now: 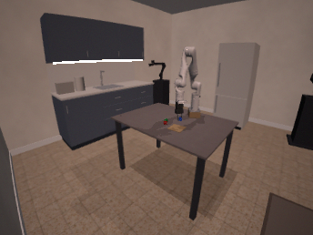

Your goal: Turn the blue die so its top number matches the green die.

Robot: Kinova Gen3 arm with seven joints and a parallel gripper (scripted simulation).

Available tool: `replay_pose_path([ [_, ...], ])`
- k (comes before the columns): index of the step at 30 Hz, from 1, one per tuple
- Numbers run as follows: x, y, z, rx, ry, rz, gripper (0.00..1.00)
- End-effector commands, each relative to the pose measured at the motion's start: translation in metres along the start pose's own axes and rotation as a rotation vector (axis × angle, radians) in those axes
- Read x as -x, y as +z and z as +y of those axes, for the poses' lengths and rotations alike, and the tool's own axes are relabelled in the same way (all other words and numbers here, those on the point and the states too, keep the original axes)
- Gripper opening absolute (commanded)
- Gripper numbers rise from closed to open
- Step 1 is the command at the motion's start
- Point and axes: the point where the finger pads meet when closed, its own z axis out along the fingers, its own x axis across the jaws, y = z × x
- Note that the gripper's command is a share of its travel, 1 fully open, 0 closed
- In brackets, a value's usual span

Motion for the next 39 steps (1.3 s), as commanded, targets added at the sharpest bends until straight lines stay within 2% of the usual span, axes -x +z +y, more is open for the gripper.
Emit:
replay_pose_path([
  [1, -0.0073, 0.0, 0.009, 0.004, -0.047, -0.001, 0.57],
  [7, -0.0115, -0.0004, 0.0121, 0.002, -0.108, 0.001, 0.57],
  [27, -0.0126, -0.0002, 0.0131, -0.006, -0.128, 0.0, 0.57],
  [33, -0.0118, 0.0005, 0.013, -0.036, -0.128, -0.006, 0.57],
  [39, -0.0119, 0.0002, 0.0127, -0.099, -0.128, -0.009, 0.57],
])
